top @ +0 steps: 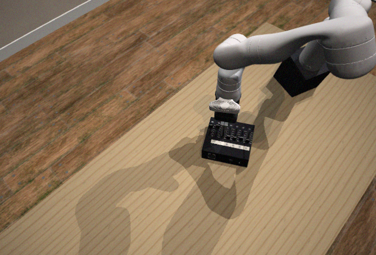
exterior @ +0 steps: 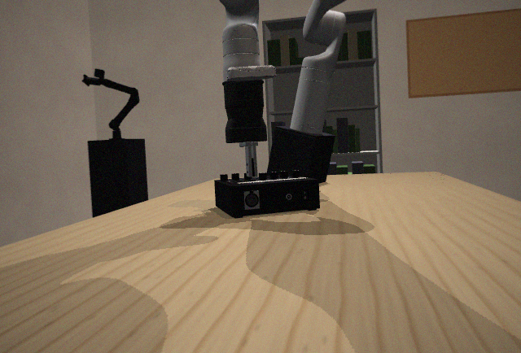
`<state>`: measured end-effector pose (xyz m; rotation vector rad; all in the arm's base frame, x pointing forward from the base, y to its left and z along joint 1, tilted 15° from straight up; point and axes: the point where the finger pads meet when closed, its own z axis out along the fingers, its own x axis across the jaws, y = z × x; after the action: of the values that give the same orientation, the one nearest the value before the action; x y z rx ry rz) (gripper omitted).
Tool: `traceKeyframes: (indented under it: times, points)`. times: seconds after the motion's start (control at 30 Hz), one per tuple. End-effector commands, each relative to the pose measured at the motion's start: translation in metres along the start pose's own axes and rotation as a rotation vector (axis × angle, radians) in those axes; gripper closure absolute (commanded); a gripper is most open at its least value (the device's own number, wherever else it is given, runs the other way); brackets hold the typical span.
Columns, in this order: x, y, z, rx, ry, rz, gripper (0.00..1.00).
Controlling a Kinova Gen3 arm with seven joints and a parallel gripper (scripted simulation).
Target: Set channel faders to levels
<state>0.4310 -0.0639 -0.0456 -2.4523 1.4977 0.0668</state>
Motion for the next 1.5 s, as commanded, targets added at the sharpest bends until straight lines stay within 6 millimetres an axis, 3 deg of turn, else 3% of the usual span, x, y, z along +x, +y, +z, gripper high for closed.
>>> traceKeyframes:
  times: [0.0,1.47]
  points:
    - [0.0033,0.0044,0.0002,-0.001,0.008,0.002,1.0]
    - [0.0033,0.0105,0.0002,-0.001,0.008,0.002,1.0]
